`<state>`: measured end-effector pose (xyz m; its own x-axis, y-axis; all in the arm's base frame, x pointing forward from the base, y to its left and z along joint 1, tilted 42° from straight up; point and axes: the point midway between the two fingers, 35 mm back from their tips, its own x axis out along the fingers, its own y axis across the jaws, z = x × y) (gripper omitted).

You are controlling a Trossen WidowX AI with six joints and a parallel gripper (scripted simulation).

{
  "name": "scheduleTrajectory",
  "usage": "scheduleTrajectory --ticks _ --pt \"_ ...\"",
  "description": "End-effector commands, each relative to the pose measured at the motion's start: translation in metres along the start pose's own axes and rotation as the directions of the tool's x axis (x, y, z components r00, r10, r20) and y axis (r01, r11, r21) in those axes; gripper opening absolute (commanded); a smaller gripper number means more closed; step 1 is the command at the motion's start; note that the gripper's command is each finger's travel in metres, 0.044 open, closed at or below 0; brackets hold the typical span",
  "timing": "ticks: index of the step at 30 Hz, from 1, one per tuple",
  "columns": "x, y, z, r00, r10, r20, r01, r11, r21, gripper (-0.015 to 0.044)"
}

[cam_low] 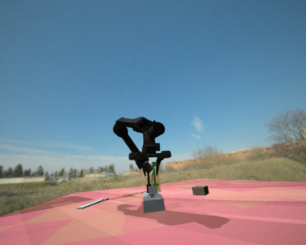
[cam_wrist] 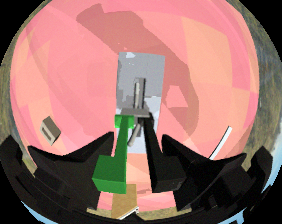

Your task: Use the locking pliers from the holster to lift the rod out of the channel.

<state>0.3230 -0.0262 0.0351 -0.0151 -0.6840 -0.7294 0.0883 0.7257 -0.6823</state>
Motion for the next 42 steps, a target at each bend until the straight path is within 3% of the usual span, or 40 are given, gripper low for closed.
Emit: scheduleTrajectory --ticks 1,42 --pt "-0.007 0.003 0.002 1.0 0.003 0.008 -0.003 1.0 0.001 0.0106" --pt "-0.046 0.008 0.004 0.999 -0.015 0.046 0.015 1.0 -0.003 0.0106"
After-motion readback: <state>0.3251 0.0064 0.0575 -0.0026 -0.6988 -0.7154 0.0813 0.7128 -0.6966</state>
